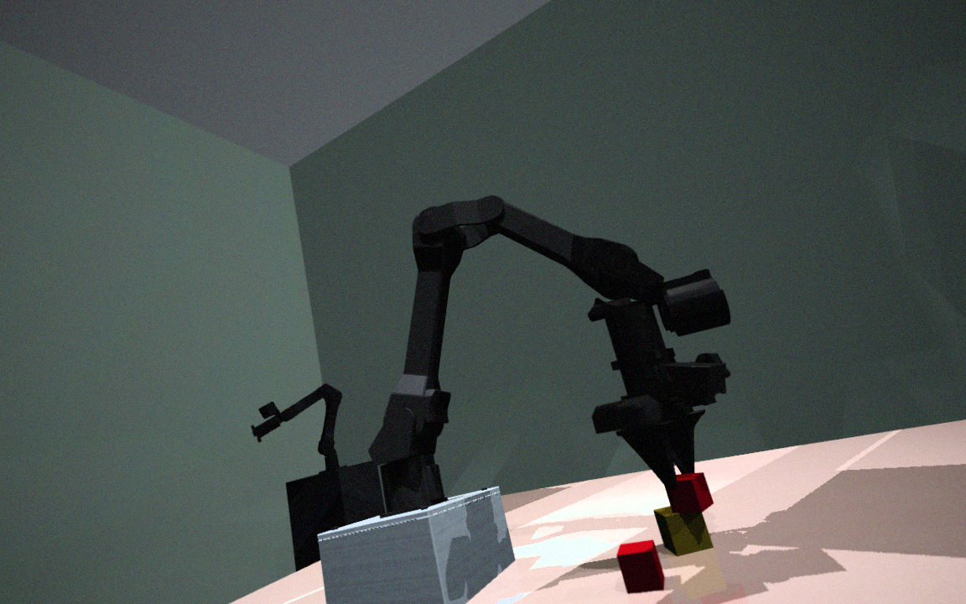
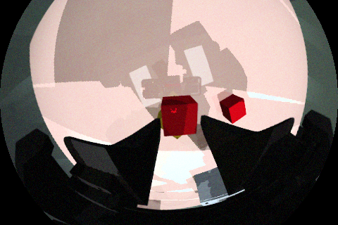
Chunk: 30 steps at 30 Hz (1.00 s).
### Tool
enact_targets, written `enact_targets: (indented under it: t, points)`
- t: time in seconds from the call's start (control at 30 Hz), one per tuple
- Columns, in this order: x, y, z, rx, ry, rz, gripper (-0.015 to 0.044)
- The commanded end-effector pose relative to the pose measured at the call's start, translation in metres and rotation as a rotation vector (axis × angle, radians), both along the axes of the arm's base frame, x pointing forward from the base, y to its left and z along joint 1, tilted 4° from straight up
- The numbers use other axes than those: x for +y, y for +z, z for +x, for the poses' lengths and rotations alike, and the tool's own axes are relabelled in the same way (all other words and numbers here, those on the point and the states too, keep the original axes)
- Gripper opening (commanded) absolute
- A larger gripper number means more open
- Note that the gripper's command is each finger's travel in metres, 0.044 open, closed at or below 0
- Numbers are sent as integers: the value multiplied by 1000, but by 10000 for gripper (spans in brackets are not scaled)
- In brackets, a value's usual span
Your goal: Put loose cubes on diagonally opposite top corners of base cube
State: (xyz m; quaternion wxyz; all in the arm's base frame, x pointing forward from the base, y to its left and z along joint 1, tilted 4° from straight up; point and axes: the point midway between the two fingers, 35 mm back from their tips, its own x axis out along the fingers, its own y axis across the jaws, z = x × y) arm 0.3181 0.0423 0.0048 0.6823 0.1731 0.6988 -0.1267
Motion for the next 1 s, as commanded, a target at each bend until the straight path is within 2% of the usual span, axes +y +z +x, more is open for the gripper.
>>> enact_targets:
  t: [0.0, 0.47, 0.5, 0.57, 0.97]
  points:
    - [0, 8, 3, -11, 2, 1, 205]
    - [-1, 24, 3, -11, 2, 1, 205]
    - [-3, 22, 1, -5, -14, 0, 231]
    - [-12, 25, -3, 2, -114, 0, 265]
    - [-84, 50, -48, 63, -1022, -7, 265]
